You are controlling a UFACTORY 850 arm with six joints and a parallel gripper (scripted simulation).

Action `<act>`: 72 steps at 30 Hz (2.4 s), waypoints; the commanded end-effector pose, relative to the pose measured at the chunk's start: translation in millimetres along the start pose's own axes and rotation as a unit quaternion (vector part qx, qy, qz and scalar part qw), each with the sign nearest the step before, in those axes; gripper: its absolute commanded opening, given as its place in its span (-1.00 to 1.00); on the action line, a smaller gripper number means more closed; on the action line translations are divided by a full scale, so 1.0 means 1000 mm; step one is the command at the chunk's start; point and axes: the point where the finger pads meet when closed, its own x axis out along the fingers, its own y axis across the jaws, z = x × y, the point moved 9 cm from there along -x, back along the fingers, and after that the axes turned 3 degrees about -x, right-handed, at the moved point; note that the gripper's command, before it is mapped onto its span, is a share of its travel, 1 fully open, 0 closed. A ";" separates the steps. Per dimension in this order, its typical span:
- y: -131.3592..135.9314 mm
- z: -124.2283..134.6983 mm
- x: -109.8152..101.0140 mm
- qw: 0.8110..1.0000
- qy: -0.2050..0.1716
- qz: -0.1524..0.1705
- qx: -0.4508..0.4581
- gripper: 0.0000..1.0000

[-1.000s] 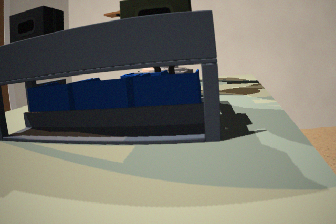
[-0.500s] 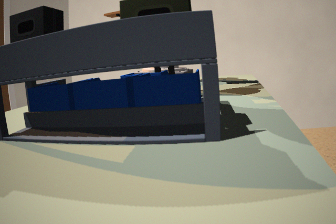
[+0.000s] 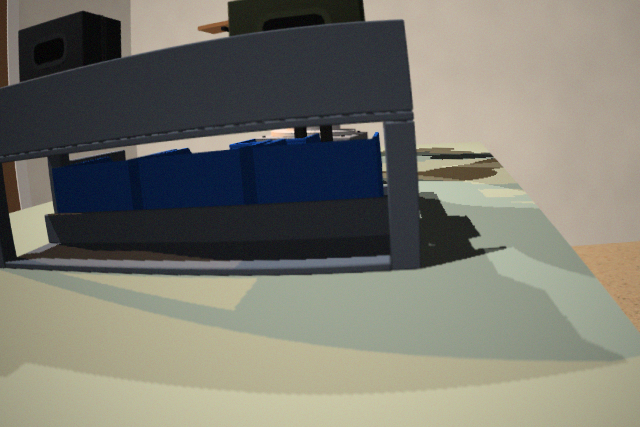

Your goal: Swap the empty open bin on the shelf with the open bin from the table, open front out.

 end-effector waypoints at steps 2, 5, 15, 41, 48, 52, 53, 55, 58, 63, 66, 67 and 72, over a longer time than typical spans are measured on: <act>0.000 0.001 -0.005 1.000 0.000 -0.001 0.000 -0.49; 0.000 0.001 -0.008 1.000 0.000 -0.001 0.000 -0.49; 0.000 0.001 -0.019 1.000 0.000 -0.001 0.000 -0.49; 0.000 0.001 -0.064 1.000 0.000 -0.001 0.000 -0.49; 0.000 0.001 -0.078 1.000 0.000 -0.001 0.000 -0.49; 0.000 0.001 -0.083 1.000 0.000 -0.001 0.000 -0.49; 0.000 0.001 -0.085 1.000 0.000 -0.001 0.000 -0.49; 0.000 0.001 -0.087 1.000 0.000 -0.001 0.000 -0.49; 0.000 0.001 -0.087 1.000 0.000 -0.001 0.000 -0.49; 0.000 0.001 -0.090 1.000 0.000 -0.001 0.000 -0.49; 0.000 0.001 -0.091 1.000 0.000 -0.001 0.000 -0.49; 0.000 0.001 -0.091 1.000 0.000 -0.001 0.000 -0.49; 0.000 0.001 -0.091 1.000 0.000 -0.001 0.000 -0.49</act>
